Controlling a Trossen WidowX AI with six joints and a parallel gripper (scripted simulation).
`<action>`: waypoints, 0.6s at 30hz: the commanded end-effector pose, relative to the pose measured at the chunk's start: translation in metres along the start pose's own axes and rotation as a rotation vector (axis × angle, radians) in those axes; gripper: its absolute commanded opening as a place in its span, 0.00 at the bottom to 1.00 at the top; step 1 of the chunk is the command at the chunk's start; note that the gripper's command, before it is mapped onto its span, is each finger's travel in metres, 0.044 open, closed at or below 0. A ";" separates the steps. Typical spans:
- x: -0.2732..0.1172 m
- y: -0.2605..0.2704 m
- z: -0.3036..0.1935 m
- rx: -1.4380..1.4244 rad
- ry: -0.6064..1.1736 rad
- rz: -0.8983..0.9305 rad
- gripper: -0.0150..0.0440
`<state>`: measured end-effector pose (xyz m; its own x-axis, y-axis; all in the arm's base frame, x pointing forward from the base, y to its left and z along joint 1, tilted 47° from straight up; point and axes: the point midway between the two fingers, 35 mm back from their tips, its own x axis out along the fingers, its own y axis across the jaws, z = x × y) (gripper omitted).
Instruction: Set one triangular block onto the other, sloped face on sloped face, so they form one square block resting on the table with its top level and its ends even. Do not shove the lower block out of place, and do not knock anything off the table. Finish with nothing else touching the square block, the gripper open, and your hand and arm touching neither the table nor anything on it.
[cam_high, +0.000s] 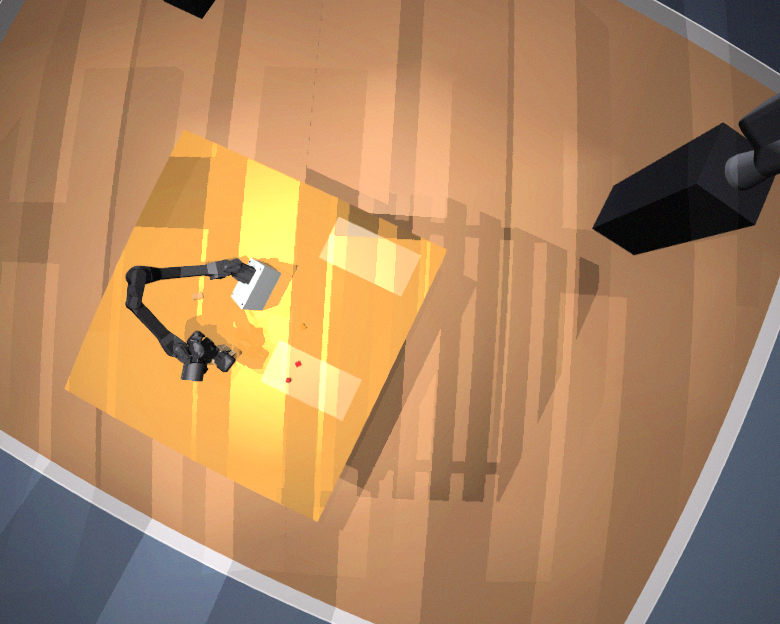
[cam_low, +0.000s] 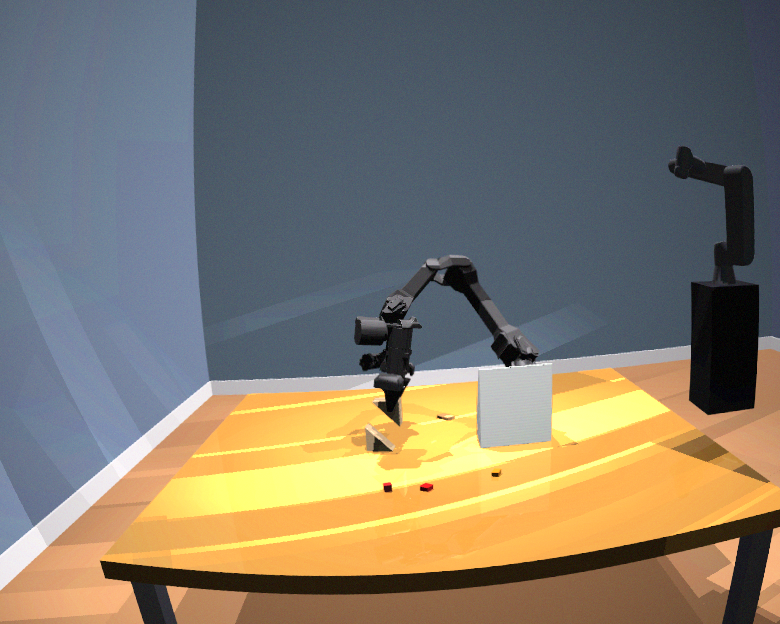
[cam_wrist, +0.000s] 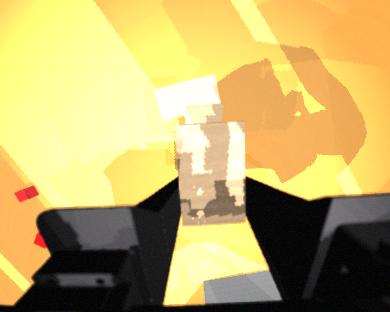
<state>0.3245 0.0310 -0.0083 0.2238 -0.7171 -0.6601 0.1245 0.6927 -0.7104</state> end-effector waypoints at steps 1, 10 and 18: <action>0.014 -0.002 0.001 -0.011 0.000 -0.009 0.25; 0.033 0.000 0.005 -0.011 -0.001 -0.010 0.25; 0.043 -0.001 0.006 -0.009 0.000 -0.007 0.25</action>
<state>0.3404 0.0002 -0.0328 0.2196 -0.7230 -0.6551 0.1274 0.6869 -0.7155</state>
